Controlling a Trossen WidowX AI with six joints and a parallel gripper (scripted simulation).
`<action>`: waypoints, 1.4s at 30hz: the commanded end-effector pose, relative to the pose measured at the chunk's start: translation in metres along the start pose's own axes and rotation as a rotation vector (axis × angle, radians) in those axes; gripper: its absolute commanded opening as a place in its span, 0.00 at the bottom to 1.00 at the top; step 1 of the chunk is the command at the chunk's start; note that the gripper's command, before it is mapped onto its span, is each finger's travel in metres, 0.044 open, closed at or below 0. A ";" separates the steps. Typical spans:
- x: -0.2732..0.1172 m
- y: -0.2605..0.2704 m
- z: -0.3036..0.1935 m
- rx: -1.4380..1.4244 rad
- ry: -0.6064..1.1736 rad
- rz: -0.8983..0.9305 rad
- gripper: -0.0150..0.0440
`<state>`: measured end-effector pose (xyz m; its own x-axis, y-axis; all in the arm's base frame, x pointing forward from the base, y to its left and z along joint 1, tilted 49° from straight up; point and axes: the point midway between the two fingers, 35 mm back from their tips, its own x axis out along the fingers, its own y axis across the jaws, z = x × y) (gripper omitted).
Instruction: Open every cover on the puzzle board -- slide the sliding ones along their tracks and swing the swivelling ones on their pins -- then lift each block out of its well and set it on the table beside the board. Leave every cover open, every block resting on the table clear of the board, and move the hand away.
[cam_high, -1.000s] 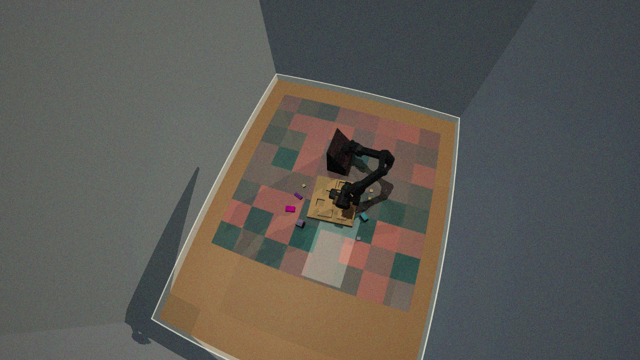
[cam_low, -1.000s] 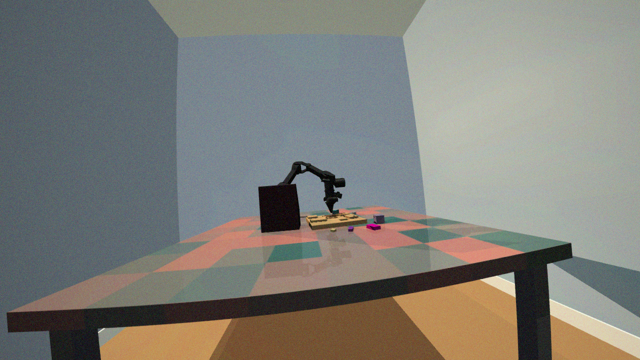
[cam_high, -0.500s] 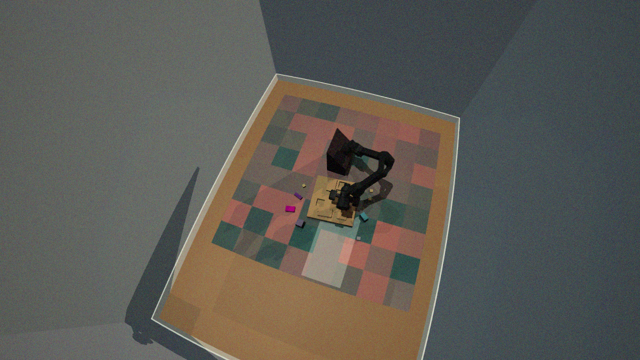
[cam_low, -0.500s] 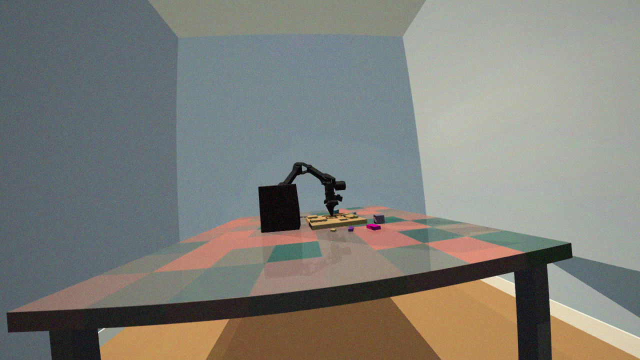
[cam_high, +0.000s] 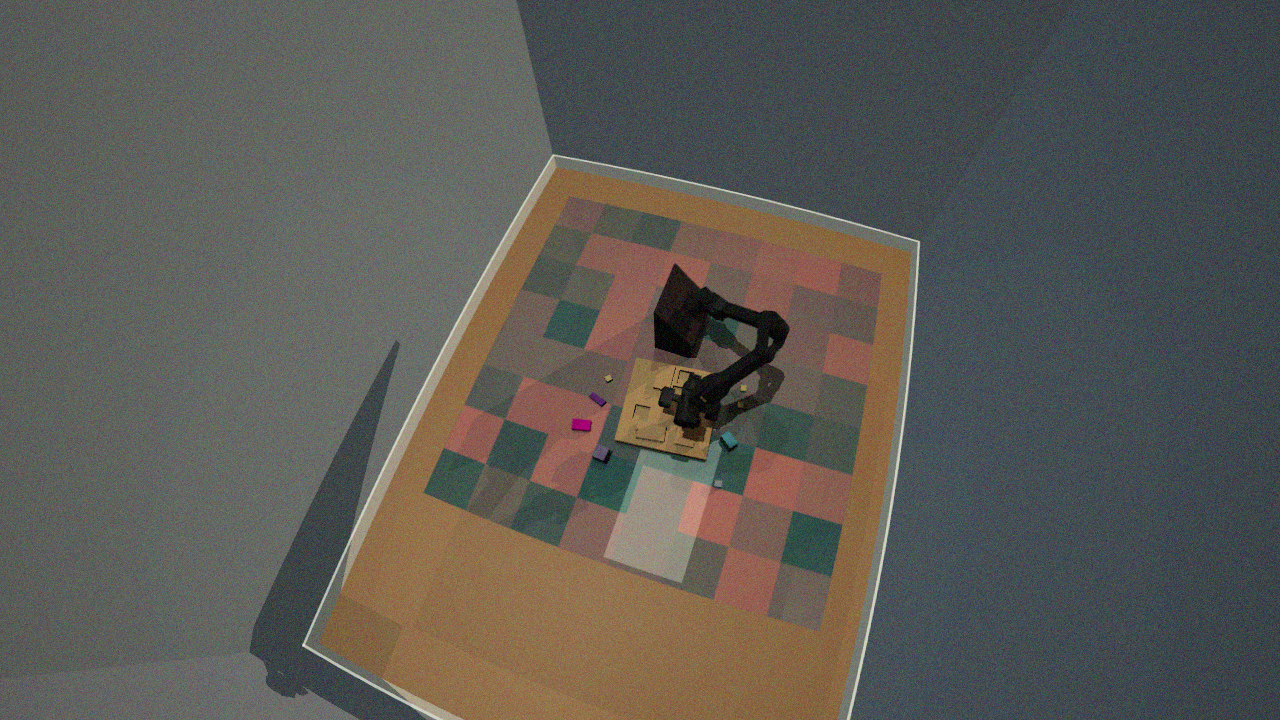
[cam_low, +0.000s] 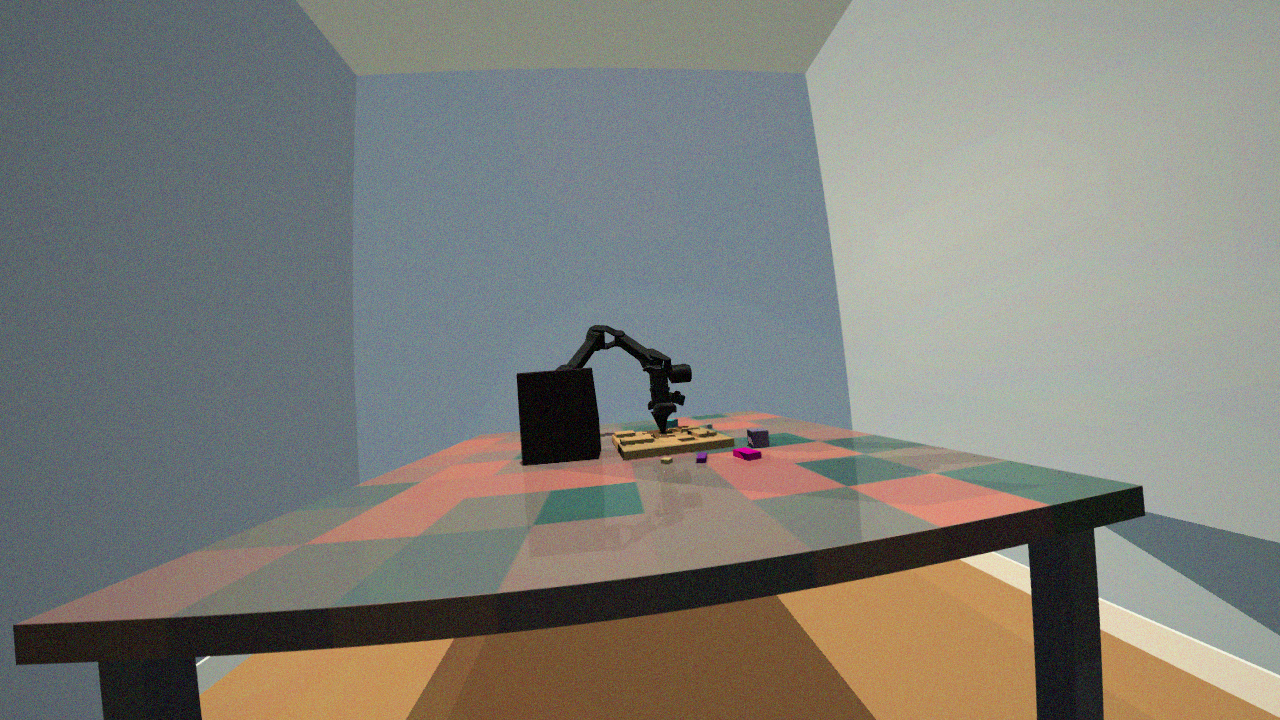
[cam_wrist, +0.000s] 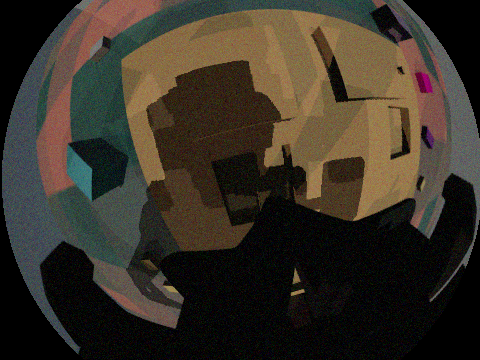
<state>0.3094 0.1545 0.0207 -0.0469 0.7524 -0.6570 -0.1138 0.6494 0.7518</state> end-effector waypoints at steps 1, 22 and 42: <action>0.001 0.002 0.004 0.003 -0.001 0.003 0.25; 0.002 0.009 0.013 0.181 -0.001 0.003 0.25; -0.013 0.006 0.011 1.186 0.005 -0.005 0.39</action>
<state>0.3176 0.1551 0.0298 -0.0582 0.7509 -0.6579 0.8555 0.3771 0.3547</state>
